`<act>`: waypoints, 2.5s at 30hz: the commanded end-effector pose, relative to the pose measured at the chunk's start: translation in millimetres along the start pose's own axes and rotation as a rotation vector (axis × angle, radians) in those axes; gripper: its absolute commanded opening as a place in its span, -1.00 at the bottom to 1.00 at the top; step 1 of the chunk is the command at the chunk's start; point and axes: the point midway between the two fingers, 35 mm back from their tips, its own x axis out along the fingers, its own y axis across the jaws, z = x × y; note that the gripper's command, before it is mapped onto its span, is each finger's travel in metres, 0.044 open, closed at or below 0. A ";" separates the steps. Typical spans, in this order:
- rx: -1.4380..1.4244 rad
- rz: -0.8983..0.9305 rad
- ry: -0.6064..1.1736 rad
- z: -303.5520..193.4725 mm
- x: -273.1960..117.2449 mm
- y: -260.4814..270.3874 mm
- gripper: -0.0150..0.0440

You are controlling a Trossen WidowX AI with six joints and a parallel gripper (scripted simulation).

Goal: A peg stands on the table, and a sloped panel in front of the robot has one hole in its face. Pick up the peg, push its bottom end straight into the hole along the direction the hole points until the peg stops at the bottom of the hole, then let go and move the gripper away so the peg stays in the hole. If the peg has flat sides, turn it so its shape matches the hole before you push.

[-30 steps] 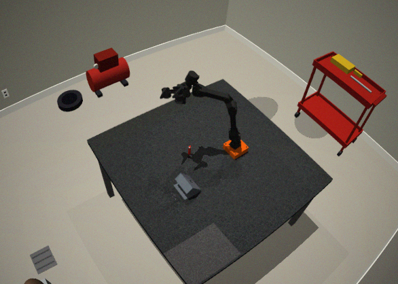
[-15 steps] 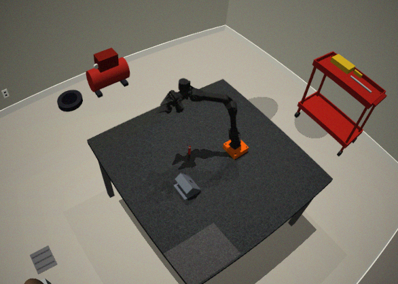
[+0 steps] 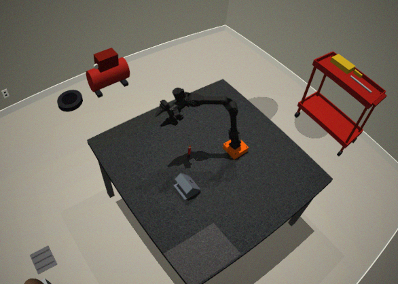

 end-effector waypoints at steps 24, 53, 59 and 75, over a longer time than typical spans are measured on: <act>0.872 0.499 0.422 -2.2 -7.4 177.6 1.00; 1.328 0.787 1.136 17.7 -85.4 304.6 1.00; 1.328 0.787 1.136 16.7 -83.8 308.2 1.00; 1.328 0.787 1.136 11.4 -74.5 332.2 1.00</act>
